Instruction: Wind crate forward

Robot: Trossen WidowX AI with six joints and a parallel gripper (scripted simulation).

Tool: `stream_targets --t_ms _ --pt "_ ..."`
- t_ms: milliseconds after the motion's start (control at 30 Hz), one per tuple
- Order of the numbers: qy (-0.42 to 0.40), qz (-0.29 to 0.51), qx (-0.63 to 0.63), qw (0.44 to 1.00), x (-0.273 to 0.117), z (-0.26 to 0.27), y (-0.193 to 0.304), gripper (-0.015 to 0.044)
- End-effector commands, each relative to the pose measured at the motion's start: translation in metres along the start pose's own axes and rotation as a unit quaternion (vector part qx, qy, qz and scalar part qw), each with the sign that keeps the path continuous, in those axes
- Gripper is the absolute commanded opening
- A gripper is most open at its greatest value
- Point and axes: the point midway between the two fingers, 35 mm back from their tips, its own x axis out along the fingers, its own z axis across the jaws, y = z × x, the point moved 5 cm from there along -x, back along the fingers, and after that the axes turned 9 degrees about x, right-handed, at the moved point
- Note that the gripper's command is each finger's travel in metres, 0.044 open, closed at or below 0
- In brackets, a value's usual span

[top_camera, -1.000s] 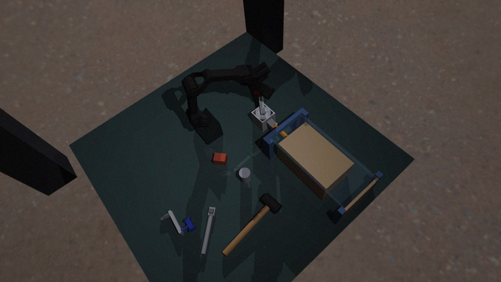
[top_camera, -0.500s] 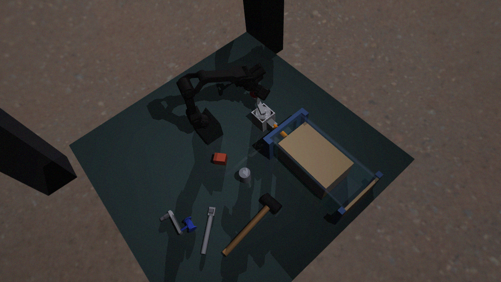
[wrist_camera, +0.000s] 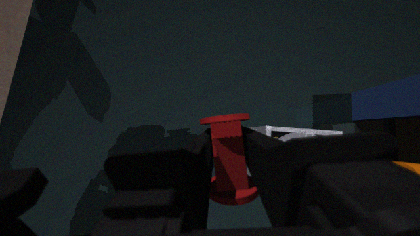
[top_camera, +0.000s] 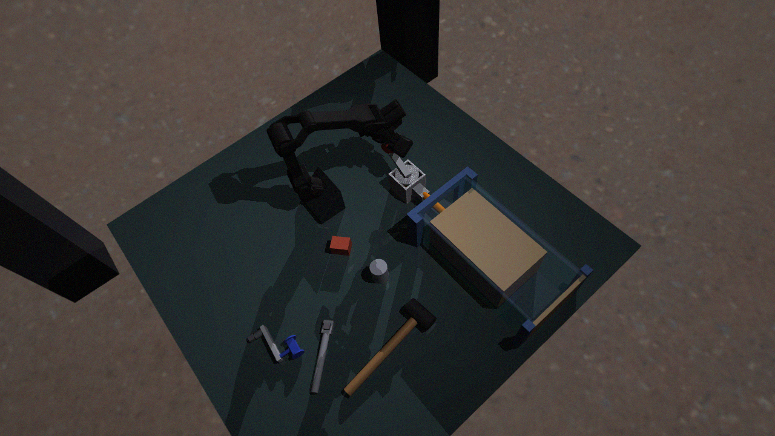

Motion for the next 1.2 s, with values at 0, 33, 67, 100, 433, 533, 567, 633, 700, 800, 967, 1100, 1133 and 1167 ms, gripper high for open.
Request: stream_targets --t_ms 0,33,67,100,433,533,567,633,700,800,967,1100,1133,1167 --pt "-0.001 0.014 0.001 1.000 -0.002 0.002 0.012 0.0000" --pt "-0.001 0.014 0.001 1.000 -0.003 0.002 0.013 0.0000" --pt "-0.001 0.014 0.001 1.000 -0.003 0.002 0.014 0.0000" --pt "-0.001 0.014 0.001 1.000 -0.004 0.002 0.015 0.0000" --pt "-0.001 0.014 0.001 1.000 -0.009 0.002 0.027 0.0000" --pt "-0.001 0.015 0.001 1.000 -0.011 0.001 0.031 0.0000" --pt "-0.001 0.015 0.001 1.000 -0.013 0.000 0.034 0.0000" --pt "-0.001 0.015 0.002 1.000 -0.017 -0.002 0.042 0.0000" --pt "-0.001 0.016 0.002 1.000 -0.021 -0.005 0.050 0.0000" --pt "0.000 0.016 0.002 1.000 -0.023 -0.006 0.054 0.0000" --pt "0.000 0.016 0.002 1.000 -0.026 -0.009 0.059 0.0000" --pt "0.000 0.016 0.002 1.000 -0.028 -0.011 0.063 0.0000" --pt "0.000 0.016 0.002 1.000 -0.028 -0.012 0.064 0.0000" --pt "0.000 0.017 0.002 1.000 -0.029 -0.013 0.065 0.0000"
